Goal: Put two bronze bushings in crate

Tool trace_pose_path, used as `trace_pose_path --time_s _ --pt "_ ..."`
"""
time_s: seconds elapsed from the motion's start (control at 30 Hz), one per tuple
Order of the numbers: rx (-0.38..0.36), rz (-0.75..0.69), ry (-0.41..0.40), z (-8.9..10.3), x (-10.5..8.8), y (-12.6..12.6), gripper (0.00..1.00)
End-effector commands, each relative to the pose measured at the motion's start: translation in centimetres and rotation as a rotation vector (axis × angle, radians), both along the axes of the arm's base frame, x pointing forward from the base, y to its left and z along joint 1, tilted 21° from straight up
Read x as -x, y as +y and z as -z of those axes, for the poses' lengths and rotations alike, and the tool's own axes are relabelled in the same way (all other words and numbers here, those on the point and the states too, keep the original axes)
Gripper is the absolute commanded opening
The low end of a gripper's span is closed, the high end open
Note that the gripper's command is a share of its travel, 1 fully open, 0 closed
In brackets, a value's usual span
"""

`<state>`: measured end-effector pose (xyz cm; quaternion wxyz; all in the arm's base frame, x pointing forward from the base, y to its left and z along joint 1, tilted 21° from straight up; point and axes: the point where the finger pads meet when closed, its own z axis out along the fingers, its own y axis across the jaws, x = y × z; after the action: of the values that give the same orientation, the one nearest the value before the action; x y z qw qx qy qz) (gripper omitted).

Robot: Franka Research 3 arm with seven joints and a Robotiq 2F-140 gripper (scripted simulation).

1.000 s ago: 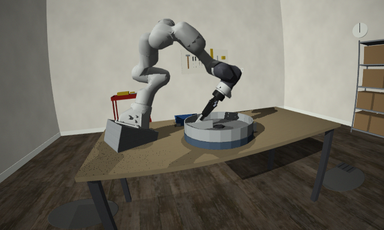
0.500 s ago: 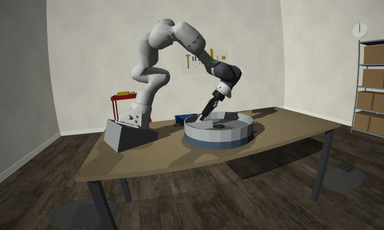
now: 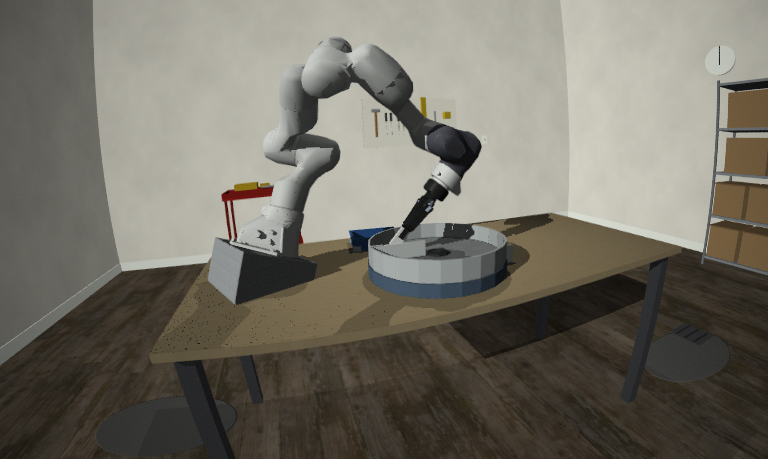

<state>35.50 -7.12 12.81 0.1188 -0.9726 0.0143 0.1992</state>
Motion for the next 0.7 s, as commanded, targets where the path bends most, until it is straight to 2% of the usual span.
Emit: trace_pose_path --time_s 0.0,0.2,0.37,0.57,0.67 --pt "0.001 0.021 -0.002 -0.1 -0.3 0.7 0.00" --pt "0.001 0.021 -0.002 -0.4 -0.6 1.5 0.00" --pt "0.001 0.021 -0.002 -1.1 -1.4 3.6 0.00" --pt "0.001 0.021 -0.002 -1.2 -1.5 3.9 0.00" --pt "0.001 0.021 -0.002 -1.7 -2.3 5.0 0.00"
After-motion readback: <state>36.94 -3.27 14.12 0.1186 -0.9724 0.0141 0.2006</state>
